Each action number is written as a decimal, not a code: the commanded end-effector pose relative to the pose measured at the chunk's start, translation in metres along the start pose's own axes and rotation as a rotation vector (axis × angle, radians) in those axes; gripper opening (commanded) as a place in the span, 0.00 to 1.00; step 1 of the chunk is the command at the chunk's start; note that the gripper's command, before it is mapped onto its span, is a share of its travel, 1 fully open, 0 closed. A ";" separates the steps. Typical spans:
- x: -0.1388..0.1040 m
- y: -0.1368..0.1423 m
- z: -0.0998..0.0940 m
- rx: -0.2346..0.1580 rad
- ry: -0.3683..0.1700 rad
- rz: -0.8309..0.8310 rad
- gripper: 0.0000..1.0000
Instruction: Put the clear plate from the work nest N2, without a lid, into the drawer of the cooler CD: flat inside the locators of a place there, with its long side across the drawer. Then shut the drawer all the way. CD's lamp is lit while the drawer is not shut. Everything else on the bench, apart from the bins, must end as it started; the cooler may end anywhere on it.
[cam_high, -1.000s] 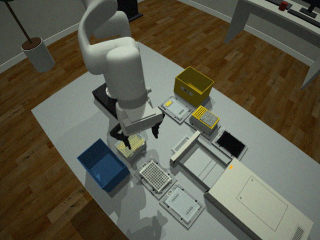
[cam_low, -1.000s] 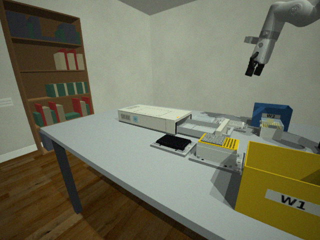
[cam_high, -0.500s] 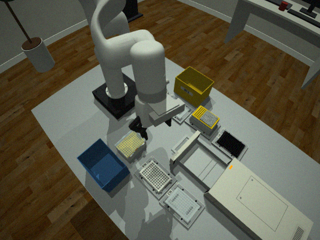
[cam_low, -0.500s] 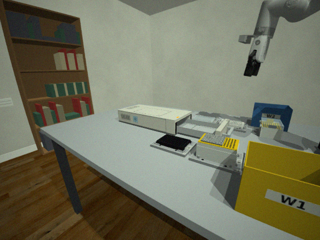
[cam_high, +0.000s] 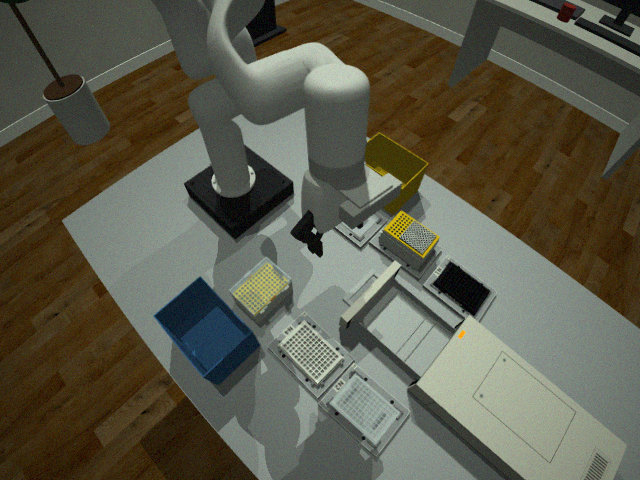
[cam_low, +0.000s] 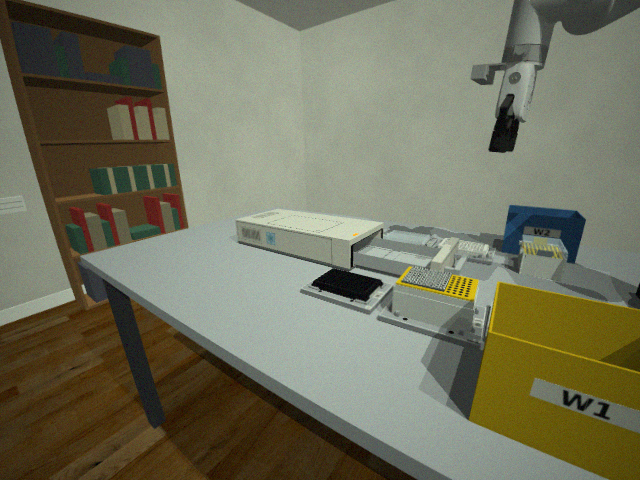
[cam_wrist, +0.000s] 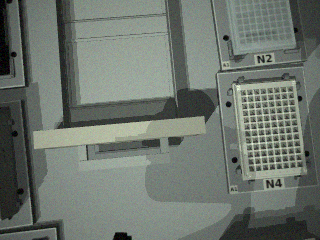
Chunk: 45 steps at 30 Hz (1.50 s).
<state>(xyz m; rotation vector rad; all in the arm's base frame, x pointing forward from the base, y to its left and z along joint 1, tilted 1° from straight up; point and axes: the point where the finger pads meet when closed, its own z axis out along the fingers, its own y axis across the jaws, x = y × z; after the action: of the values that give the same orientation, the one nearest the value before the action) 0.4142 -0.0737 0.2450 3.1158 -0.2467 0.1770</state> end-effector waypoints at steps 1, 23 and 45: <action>-0.003 -0.016 -0.003 0.008 -0.052 -0.077 1.00; 0.002 -0.056 0.033 0.025 -0.103 -0.119 1.00; 0.050 -0.021 0.060 0.025 -0.103 -0.133 1.00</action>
<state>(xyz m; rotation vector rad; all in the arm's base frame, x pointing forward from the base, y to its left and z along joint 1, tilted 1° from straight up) 0.4600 -0.0509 0.1954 3.1405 -0.0386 0.0123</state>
